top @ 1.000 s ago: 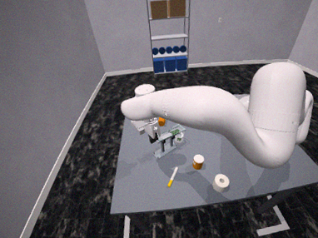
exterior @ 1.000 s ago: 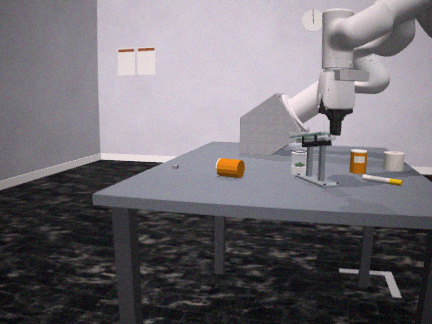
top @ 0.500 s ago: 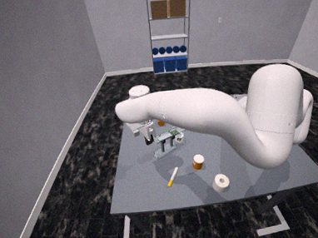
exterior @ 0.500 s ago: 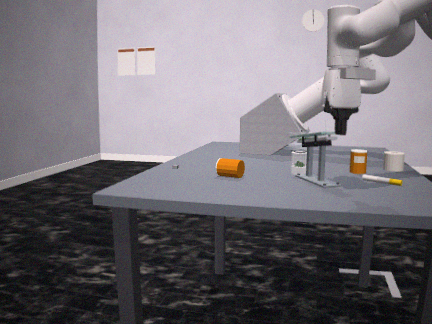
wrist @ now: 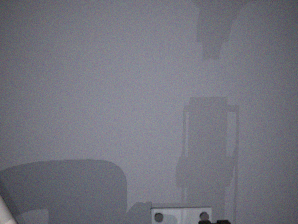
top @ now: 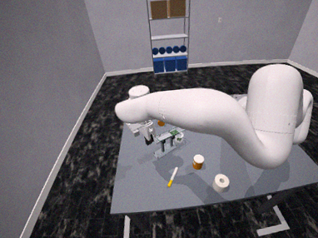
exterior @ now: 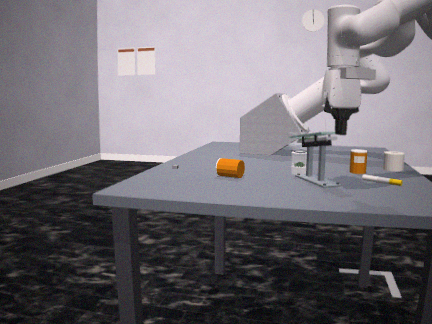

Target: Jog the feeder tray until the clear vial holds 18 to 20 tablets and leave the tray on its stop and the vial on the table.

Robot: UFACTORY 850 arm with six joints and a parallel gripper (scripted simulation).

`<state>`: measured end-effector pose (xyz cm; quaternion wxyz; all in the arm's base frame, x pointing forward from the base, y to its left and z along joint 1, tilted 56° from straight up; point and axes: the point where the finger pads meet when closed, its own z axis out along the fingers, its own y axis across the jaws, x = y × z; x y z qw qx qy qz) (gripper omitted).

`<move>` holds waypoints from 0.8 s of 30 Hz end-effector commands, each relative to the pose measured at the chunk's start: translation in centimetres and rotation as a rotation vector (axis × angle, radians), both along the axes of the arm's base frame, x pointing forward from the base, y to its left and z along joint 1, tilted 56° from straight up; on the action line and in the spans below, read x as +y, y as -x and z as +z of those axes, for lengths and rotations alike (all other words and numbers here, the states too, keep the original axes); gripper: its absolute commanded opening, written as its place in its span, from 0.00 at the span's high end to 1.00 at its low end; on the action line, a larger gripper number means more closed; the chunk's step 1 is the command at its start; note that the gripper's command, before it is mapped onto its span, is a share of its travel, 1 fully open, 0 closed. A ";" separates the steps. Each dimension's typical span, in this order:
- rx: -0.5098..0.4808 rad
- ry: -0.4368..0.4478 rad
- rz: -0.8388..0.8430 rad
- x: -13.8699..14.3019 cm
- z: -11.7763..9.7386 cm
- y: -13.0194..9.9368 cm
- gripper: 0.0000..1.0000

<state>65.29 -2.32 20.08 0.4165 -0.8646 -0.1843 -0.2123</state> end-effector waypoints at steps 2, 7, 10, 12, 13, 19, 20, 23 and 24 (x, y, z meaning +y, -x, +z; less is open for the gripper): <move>-0.001 0.000 -0.001 -0.1 0.1 0.0 1.00; -0.001 0.000 -0.001 -0.1 0.1 0.0 1.00; -0.001 0.000 -0.001 -0.2 0.2 0.0 1.00; -0.001 0.000 -0.001 -0.4 0.3 0.1 1.00; -0.001 0.000 -0.001 -0.6 0.4 0.1 1.00; -0.001 0.000 -0.001 -1.9 1.4 0.5 1.00; -0.001 0.000 -0.001 -2.2 1.6 0.5 1.00; -0.001 0.000 -0.001 -3.0 2.1 0.7 1.00; -0.001 0.000 -0.001 -3.0 2.1 0.7 1.00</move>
